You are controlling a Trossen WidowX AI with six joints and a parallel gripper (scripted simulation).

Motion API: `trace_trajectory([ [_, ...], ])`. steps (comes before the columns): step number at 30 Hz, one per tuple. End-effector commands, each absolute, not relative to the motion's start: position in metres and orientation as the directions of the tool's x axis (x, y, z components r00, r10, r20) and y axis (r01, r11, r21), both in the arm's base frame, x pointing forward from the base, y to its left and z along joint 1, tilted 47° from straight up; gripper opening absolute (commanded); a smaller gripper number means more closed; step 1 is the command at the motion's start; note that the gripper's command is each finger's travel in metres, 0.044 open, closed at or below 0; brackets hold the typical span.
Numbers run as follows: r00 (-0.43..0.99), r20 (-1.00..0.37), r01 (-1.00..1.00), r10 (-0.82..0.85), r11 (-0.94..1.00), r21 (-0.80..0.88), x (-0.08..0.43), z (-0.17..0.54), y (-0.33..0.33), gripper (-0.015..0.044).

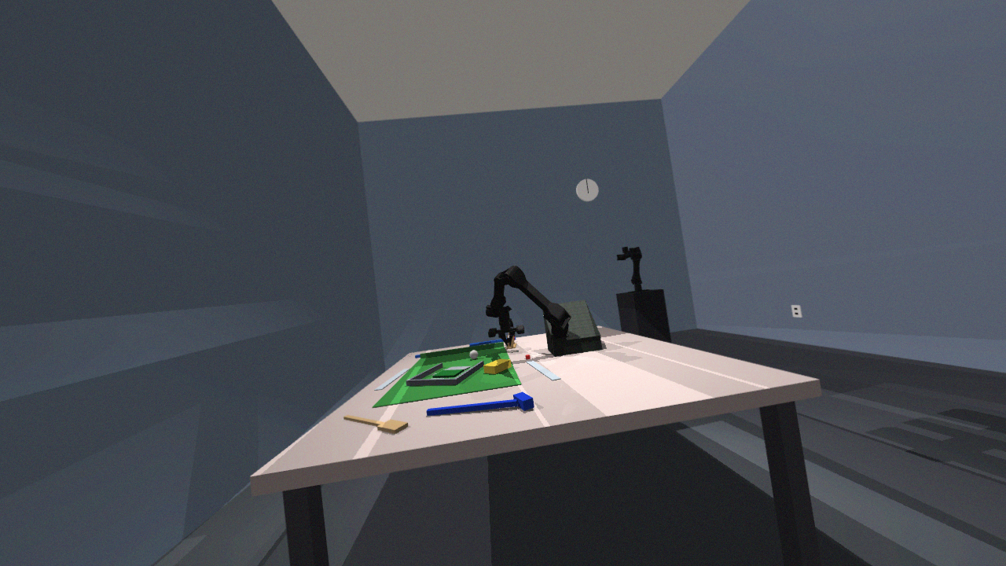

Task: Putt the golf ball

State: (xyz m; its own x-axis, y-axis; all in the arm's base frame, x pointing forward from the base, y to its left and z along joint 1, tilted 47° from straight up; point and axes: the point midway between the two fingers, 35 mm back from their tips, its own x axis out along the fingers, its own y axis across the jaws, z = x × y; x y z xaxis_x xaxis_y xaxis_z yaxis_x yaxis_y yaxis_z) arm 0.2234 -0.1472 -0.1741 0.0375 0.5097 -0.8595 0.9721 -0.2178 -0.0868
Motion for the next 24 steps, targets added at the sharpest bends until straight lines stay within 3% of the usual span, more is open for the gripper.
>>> trace_trajectory([
  [1,0.039,-0.860,0.972,0.509,-0.218,-0.085,0.224,-0.174,-0.148,0.0000],
  [17,0.036,-0.862,0.972,0.506,-0.218,-0.088,0.214,-0.109,-0.216,0.0000],
  [24,0.040,-0.855,0.971,0.517,-0.222,-0.089,0.213,-0.110,-0.213,0.0000],
])
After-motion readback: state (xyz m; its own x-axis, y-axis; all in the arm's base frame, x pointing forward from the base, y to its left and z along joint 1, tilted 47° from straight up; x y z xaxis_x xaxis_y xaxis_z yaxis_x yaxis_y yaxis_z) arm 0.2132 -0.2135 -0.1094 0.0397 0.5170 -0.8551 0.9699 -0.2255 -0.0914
